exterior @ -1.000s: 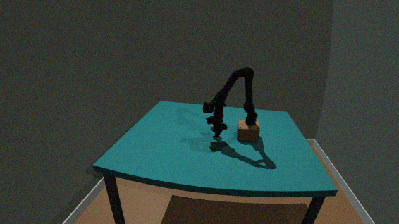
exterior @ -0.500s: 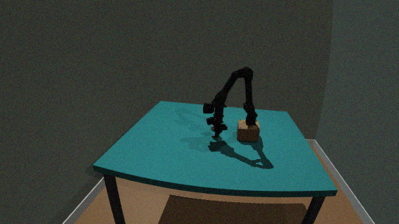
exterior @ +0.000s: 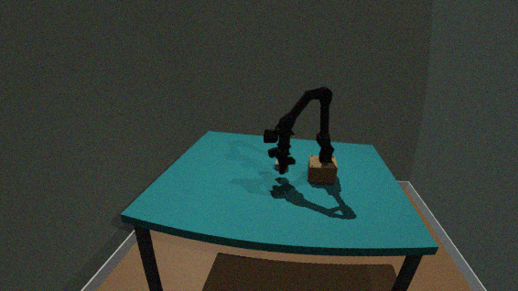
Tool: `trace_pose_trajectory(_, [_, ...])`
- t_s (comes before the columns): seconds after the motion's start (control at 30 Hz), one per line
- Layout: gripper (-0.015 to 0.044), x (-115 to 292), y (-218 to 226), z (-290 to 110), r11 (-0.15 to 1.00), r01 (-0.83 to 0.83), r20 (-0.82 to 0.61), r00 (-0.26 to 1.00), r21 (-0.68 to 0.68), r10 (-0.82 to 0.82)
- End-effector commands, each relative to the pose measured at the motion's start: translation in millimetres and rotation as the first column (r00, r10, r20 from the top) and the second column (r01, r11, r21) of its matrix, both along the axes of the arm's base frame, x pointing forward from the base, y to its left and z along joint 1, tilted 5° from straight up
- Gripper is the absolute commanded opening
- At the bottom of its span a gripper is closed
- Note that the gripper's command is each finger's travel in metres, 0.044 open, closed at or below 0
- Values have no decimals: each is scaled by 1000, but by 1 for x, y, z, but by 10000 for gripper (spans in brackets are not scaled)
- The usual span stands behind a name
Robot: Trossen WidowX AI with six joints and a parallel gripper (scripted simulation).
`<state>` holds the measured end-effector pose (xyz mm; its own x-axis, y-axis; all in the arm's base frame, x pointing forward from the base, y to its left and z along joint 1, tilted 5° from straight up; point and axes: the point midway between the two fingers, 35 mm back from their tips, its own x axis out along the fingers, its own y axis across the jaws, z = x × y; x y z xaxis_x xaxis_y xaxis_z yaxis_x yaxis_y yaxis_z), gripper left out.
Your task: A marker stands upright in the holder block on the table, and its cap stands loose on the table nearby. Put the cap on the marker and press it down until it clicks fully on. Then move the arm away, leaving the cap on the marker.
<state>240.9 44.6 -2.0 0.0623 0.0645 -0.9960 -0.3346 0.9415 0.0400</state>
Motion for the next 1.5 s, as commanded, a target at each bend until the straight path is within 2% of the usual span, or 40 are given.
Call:
trace_pose_trajectory(0.0, [0, 1, 0, 13, 1000, -3, 7, 1000, 4, 3])
trace_pose_trajectory(0.43, [0, -2, -4, 36, 1000, -3, 7, 1000, 4, 3])
trace_pose_trajectory(1.47, [0, 5, -85, 60, 1000, -3, 7, 1000, -9, 3])
